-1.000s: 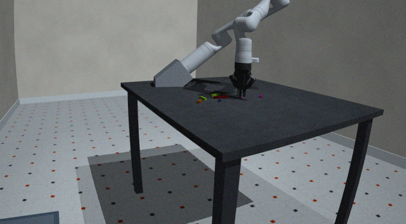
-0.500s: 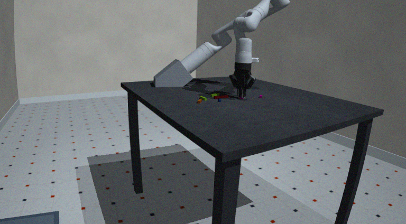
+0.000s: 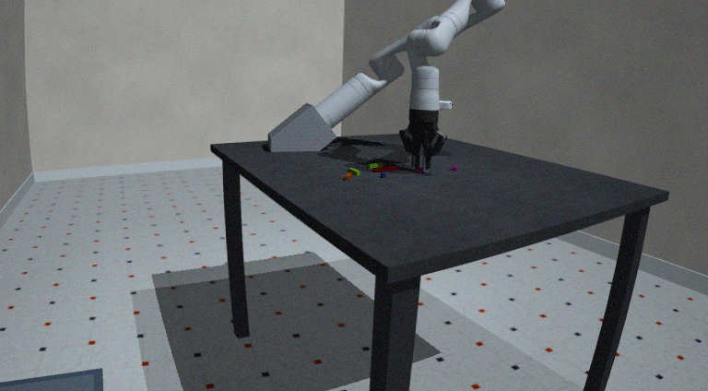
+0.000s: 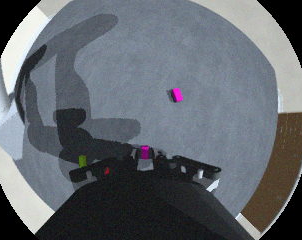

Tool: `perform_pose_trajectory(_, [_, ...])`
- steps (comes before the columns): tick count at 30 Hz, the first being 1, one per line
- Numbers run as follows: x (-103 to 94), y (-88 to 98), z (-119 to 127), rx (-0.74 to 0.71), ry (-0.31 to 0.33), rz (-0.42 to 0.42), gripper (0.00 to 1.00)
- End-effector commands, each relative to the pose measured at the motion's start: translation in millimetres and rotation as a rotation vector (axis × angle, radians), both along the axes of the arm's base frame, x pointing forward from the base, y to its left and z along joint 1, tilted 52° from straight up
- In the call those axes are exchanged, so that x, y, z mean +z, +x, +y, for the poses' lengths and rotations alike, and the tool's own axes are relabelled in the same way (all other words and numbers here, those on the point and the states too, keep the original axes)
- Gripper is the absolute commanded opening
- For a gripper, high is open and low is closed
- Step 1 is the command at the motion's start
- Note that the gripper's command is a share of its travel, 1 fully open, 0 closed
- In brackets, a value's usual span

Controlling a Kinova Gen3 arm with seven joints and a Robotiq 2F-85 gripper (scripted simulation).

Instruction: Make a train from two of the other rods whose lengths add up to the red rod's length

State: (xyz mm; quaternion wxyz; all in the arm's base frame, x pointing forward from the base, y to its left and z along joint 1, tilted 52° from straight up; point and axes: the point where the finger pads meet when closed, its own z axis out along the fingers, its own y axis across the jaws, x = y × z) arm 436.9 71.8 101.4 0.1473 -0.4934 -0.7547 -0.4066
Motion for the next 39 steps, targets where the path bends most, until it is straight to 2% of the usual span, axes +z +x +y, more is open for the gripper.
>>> perform_pose_trajectory(1, [-1.4,0.4,2,0.000,0.000,-0.002,0.24])
perform_pose_trajectory(14, [19.1,-2.7,-22,0.000,-0.003,-0.009,0.24])
perform_pose_trajectory(25, [51.8,-12.5,-62,-0.001,-0.004,-0.008,0.24])
perform_pose_trajectory(34, [56.4,-13.9,-68,-0.001,-0.004,-0.008,0.24])
perform_pose_trajectory(35, [56.4,-13.9,-68,-0.001,-0.004,-0.008,1.00])
perform_pose_trajectory(39, [56.3,-14.1,-68,-0.001,-0.004,-0.008,1.00])
